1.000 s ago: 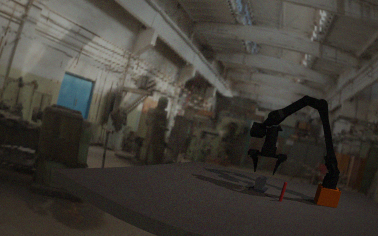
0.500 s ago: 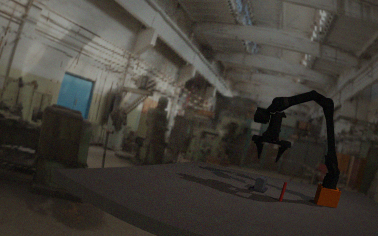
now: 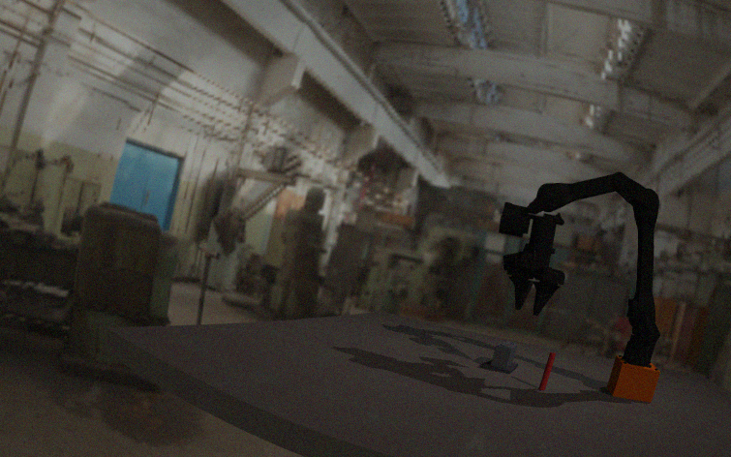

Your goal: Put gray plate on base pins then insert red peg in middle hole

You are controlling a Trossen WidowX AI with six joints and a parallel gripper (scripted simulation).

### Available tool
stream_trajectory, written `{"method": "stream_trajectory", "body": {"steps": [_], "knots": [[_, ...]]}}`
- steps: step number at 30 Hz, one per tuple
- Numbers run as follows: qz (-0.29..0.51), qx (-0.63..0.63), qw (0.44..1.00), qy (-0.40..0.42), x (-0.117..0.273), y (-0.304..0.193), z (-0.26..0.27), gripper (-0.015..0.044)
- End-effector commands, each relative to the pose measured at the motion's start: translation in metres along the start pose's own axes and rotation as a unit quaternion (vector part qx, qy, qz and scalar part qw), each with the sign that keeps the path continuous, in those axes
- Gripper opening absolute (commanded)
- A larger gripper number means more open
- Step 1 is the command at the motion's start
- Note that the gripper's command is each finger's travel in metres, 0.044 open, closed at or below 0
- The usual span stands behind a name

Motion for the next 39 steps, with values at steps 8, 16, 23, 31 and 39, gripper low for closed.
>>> {"method": "stream_trajectory", "body": {"steps": [8,16,23,31,39], "knots": [[-0.003,-0.49,0.872,0.004,0.001,-0.012,0.083,0.044],[-0.001,-0.651,0.759,0.006,-0.001,-0.022,0.11,0.044],[0.001,-0.72,0.694,0.006,-0.002,-0.027,0.119,0.044],[0.001,-0.72,0.694,0.006,-0.002,-0.026,0.12,0.044],[0.001,-0.72,0.694,0.006,-0.019,-0.026,0.12,0.044]]}}
Point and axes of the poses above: the point midway between the two fingers, 35 mm back from their tips, its own x axis back along the fingers, its own z axis across the jaws, y = z × x, the point moved 7 cm from there along x, back along the fingers, and after that the axes turned 1 degree about x, right-handed, at the moved point
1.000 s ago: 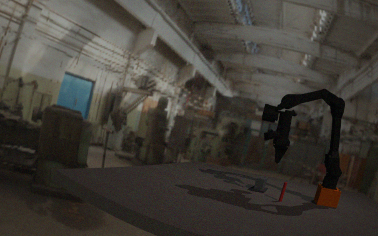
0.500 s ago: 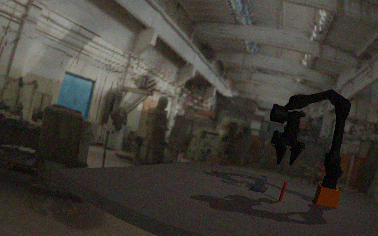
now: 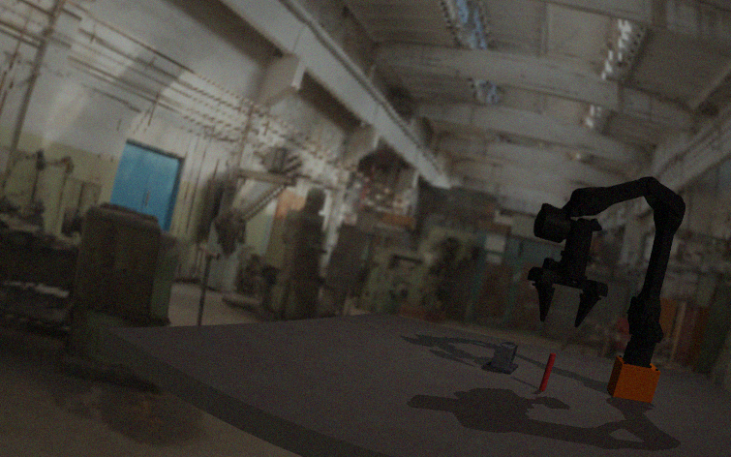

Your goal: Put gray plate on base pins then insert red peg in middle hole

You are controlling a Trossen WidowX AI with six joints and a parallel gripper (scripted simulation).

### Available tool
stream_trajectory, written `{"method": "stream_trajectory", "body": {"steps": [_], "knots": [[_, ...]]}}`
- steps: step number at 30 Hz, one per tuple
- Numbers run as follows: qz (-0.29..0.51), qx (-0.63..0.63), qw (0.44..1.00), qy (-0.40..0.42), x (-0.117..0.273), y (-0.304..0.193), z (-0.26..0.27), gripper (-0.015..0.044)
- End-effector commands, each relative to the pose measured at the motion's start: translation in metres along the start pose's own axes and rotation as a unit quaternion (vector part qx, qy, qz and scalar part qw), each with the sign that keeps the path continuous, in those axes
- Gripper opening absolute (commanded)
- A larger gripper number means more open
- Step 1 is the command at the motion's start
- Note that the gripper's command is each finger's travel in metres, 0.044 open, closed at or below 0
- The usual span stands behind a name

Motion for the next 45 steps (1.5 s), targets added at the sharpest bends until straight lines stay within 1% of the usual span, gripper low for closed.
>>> {"method": "stream_trajectory", "body": {"steps": [1,3,6,9,45], "knots": [[0.003,-0.005,1.0,-0.003,-0.023,-0.001,-0.001,0.044],[0.003,-0.005,1.0,-0.003,-0.03,-0.001,-0.002,0.044],[0.003,-0.005,1.0,-0.003,-0.031,-0.001,-0.002,0.044],[0.003,-0.005,1.0,-0.003,-0.044,-0.003,-0.001,0.044],[0.003,-0.005,1.0,-0.004,-0.097,-0.004,-0.001,0.044]]}}
Point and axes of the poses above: the point midway between the two fingers, 35 mm back from their tips, its own x axis back along the fingers, its own z axis across the jaws, y = z × x, the point moved 7 cm from there along x, back along the fingers, and after that the axes turned 1 degree about x, right-handed, at the moved point
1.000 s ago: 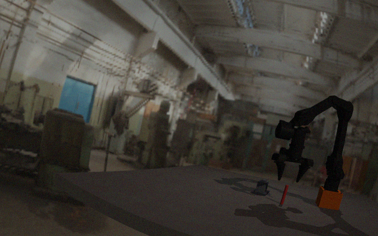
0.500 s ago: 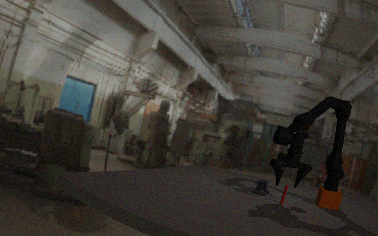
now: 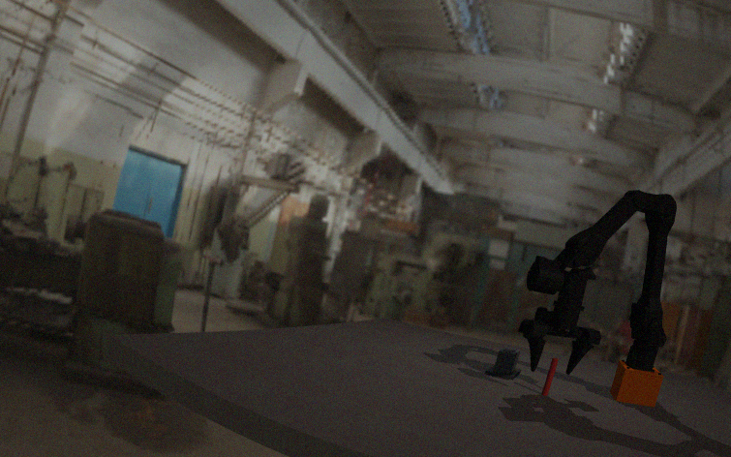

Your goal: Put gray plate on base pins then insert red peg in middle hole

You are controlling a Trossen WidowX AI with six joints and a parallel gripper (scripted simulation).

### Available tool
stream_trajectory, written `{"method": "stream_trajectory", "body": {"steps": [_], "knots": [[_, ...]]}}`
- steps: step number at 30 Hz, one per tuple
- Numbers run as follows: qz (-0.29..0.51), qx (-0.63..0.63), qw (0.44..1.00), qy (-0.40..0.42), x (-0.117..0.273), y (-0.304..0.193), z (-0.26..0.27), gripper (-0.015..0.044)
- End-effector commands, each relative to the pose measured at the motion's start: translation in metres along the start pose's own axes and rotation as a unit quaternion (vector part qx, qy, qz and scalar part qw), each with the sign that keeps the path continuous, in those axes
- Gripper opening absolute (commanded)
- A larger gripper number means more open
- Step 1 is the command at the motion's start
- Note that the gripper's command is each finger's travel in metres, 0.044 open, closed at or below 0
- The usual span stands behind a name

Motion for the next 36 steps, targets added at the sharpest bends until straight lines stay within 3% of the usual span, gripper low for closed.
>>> {"method": "stream_trajectory", "body": {"steps": [1,4,19,26,36], "knots": [[0.003,-0.002,1.0,-0.001,-0.007,-0.001,-0.001,0.044],[0.003,-0.002,1.0,-0.001,-0.009,-0.001,-0.001,0.044],[0.003,-0.002,1.0,-0.001,-0.009,-0.001,-0.001,0.0046],[0.003,-0.002,1.0,-0.001,-0.009,-0.001,-0.001,0.0],[0.003,-0.002,1.0,-0.001,0.007,0.0,0.002,0.0]]}}
Point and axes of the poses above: the point midway between the two fingers, 35 mm back from their tips, its own x axis back along the fingers, its own z axis across the jaws, y = z × x, the point moved 7 cm from there along x, back along the fingers, and after that the axes turned 1 degree about x, right-handed, at the moved point
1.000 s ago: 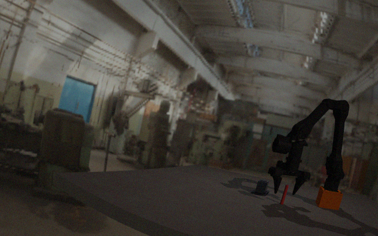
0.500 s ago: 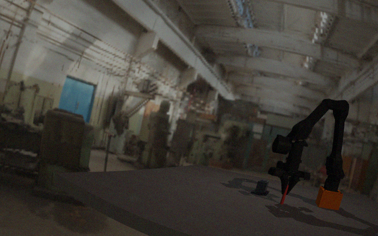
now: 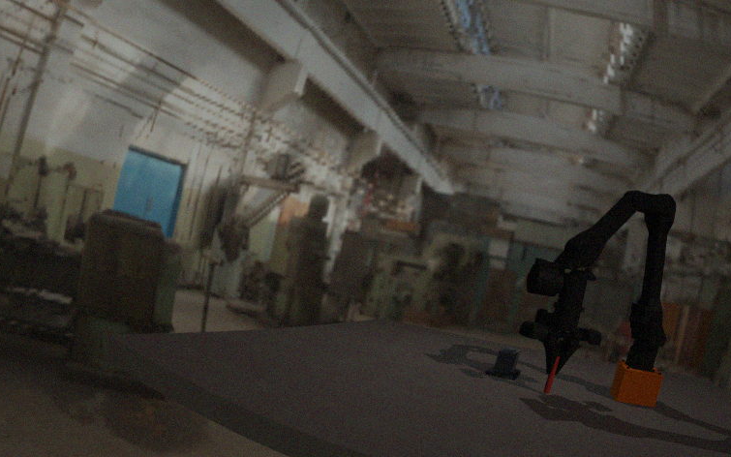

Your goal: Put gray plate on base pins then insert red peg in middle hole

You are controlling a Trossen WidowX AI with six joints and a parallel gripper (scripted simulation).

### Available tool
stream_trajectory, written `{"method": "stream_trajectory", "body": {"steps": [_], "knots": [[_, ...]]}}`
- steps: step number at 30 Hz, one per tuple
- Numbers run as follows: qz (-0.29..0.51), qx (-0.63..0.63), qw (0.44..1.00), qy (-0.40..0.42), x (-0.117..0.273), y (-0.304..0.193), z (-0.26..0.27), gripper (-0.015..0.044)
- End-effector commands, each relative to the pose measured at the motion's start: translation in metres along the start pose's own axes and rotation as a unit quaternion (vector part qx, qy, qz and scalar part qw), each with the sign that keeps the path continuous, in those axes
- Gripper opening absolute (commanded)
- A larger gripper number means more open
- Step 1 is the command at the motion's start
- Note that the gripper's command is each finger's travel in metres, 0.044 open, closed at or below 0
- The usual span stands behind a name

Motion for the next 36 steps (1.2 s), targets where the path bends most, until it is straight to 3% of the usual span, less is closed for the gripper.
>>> {"method": "stream_trajectory", "body": {"steps": [1,21,36], "knots": [[0.002,-0.001,1.0,0.007,0.013,0.0,0.004,0.0],[0.002,-0.001,1.0,0.007,0.075,0.001,0.007,0.0],[-0.001,-0.014,1.0,0.005,0.067,0.035,0.019,0.0]]}}
Point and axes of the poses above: the point midway between the two fingers, 35 mm back from their tips, its own x axis back along the fingers, its own z axis across the jaws, y = z × x, the point moved 7 cm from there along x, back along the fingers, and after that the axes turned 1 degree about x, right-handed, at the moved point
